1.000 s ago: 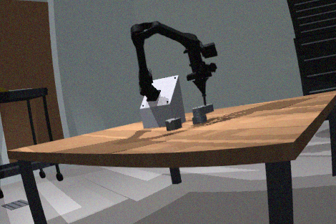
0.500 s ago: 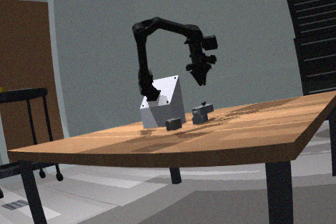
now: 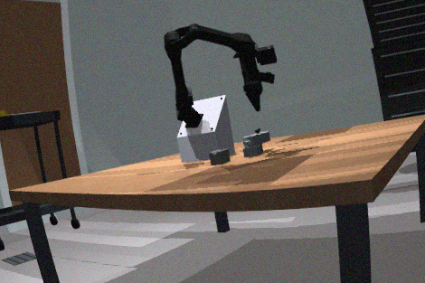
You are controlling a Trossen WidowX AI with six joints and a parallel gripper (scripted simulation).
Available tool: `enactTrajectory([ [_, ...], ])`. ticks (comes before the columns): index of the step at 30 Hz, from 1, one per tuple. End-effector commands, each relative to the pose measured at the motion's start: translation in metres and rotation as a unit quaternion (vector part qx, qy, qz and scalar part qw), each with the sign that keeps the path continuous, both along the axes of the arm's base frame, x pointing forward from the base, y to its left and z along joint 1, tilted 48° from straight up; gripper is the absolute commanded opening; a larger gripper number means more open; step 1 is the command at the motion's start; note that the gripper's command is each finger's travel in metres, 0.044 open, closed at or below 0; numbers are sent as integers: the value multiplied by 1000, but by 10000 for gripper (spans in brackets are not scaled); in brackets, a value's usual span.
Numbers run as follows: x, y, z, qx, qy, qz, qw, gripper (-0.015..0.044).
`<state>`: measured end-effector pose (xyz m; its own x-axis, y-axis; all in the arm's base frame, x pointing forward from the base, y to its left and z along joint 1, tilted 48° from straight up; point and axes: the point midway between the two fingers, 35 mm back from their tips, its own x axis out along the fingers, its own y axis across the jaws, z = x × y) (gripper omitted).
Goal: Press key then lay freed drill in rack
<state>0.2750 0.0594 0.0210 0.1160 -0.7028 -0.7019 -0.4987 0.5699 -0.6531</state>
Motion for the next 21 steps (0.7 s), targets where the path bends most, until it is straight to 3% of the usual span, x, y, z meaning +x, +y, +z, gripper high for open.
enactTrajectory([
  [1, 10, -20, 9, -5, 63, 74, 995, 440],
  [7, 21, -60, 23, -26, 192, 211, 958, 440],
  [14, 23, -112, 38, -52, 337, 352, 872, 440],
  [21, 21, -147, 47, -78, 417, 394, 815, 440],
])
